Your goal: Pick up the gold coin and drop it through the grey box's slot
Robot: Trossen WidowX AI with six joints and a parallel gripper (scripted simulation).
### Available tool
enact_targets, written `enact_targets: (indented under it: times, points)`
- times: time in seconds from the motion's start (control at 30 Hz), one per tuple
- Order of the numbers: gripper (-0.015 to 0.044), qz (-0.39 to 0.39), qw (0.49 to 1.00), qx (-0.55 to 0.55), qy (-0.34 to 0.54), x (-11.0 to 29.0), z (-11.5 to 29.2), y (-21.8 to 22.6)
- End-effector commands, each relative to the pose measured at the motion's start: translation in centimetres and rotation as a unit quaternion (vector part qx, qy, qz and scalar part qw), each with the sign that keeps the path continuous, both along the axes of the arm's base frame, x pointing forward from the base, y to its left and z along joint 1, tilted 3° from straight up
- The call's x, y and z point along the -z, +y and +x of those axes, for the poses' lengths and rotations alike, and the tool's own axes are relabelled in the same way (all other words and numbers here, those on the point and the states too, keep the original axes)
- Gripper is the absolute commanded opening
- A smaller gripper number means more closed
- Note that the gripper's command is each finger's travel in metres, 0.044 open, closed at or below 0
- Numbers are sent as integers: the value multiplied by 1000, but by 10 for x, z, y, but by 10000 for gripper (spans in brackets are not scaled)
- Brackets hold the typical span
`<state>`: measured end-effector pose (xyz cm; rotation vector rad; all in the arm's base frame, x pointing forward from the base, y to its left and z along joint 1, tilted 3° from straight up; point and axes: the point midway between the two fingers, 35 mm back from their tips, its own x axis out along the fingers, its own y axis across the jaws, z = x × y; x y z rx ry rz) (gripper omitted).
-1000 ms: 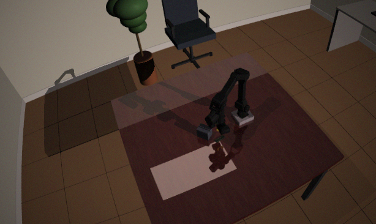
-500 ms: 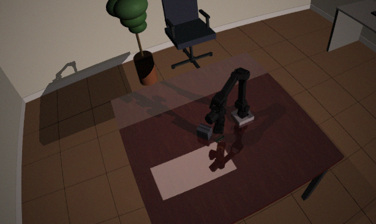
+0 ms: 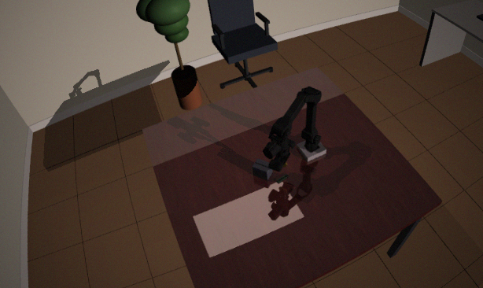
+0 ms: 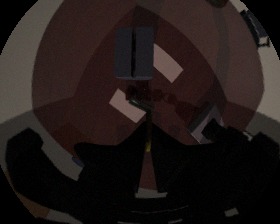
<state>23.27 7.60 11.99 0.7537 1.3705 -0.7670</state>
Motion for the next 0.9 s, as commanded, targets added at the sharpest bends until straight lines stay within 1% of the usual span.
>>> enact_targets:
  times: [0.0,0.87]
  points:
    - [0,0,1000,5,-2,-2,5,-4]
    - [0,-2,1000,5,-4,-8,52,-46]
